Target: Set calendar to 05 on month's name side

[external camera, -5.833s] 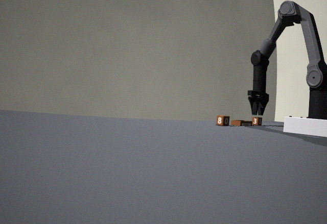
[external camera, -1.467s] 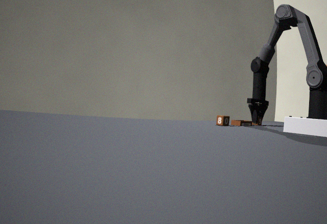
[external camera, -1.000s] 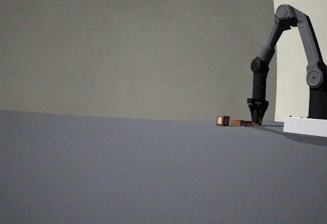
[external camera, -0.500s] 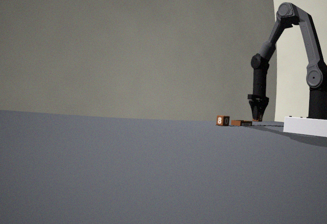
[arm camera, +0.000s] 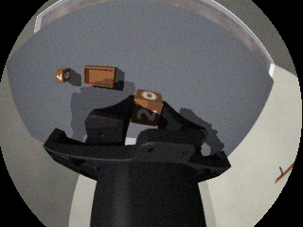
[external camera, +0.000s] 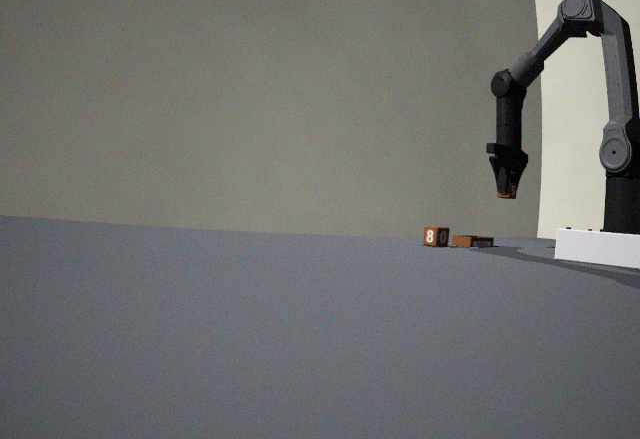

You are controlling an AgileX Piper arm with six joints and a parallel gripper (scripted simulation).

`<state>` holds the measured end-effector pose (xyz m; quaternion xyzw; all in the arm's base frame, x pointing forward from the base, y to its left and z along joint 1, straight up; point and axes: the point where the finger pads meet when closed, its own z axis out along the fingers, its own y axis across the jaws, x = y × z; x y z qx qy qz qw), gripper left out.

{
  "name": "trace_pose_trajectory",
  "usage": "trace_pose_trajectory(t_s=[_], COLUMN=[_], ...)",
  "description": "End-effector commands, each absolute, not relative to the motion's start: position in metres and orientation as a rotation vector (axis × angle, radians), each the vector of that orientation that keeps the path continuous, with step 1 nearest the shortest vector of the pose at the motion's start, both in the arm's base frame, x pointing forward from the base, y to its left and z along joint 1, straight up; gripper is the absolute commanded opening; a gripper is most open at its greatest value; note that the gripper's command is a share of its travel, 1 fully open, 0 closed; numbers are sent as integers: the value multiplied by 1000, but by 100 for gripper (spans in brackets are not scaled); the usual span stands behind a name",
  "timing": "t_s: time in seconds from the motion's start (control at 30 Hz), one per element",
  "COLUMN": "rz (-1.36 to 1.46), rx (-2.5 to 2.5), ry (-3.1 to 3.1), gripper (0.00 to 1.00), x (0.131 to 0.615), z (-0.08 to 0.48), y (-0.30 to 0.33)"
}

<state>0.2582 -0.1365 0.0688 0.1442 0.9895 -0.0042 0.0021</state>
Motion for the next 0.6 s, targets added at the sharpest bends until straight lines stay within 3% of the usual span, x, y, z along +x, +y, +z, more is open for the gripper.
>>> trace_pose_trajectory(t_s=[0.0,0.37,0.57], rz=[-13,-11,-13], rx=[449,451,441], ry=[3102,3105,3102], gripper=[37,37,37], x=[259,259,281], z=[72,71,82], y=[-136,-135,-55])
